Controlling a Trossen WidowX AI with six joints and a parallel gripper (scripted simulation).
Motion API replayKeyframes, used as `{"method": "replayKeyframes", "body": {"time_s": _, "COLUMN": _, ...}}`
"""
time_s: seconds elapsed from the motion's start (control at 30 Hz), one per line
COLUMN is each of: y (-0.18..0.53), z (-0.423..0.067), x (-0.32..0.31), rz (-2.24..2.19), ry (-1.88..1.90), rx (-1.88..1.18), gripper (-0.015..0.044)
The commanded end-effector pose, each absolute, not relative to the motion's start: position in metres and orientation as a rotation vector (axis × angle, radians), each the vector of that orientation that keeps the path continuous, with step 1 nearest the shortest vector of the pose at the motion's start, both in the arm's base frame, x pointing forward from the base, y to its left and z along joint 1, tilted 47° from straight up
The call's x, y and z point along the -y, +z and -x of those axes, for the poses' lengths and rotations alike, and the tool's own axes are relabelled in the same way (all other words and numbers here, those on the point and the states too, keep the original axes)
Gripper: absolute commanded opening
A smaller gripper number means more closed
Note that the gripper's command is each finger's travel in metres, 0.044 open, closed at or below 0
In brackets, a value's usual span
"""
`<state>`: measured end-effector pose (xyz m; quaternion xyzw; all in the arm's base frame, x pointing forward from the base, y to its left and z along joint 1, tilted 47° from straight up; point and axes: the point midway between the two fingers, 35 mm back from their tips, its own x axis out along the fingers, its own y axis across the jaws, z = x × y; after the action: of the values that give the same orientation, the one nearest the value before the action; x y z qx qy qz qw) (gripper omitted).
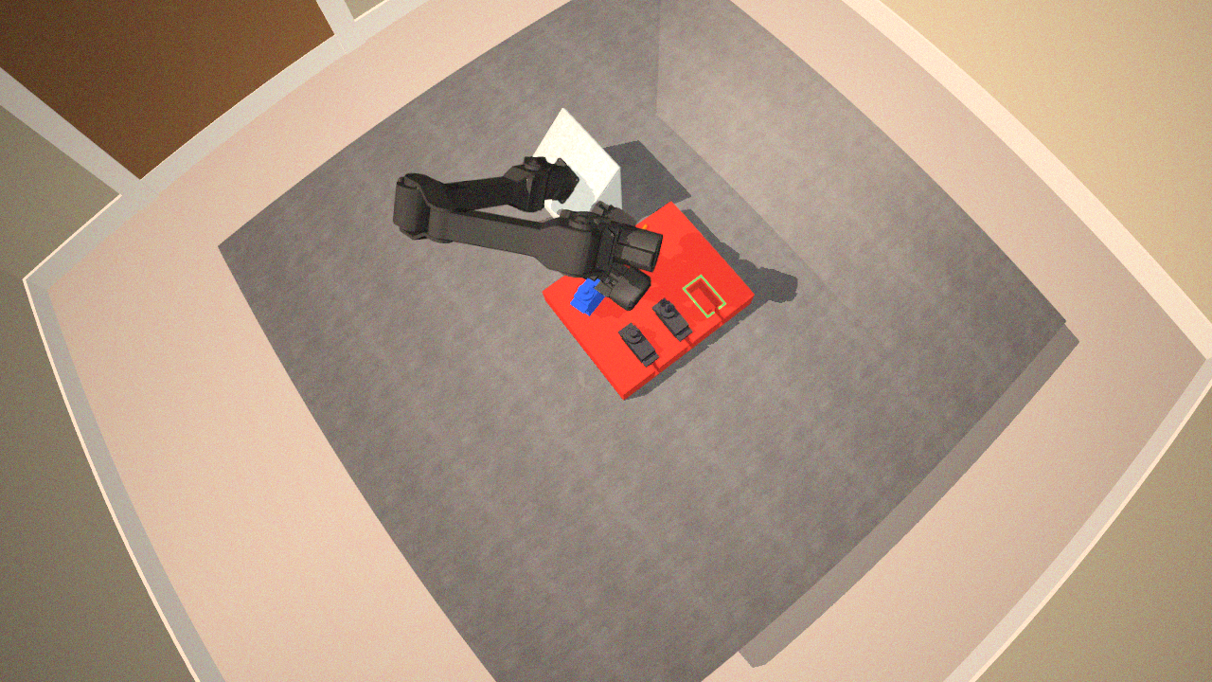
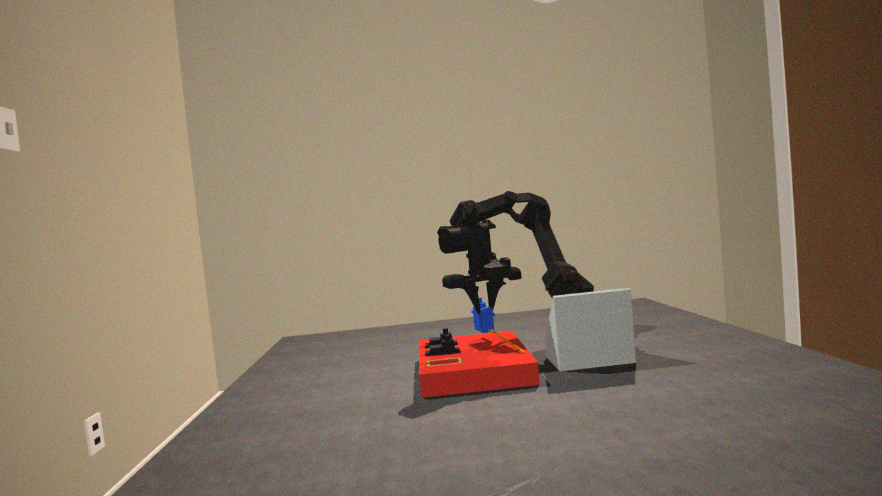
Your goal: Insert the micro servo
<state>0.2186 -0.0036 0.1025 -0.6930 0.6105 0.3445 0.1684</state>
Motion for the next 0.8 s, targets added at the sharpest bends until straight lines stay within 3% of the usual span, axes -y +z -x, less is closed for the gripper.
{"method": "replayKeyframes", "body": {"time_s": 0.0, "y": 0.108, "z": -0.219, "x": -0.001, "rz": 1.966, "ry": 0.974, "rx": -1.735, "gripper": 0.0}}
{"method": "replayKeyframes", "body": {"time_s": 0.77, "y": 0.086, "z": -0.238, "x": -0.023, "rz": 1.966, "ry": 0.973, "rx": -1.732, "gripper": 0.0}}
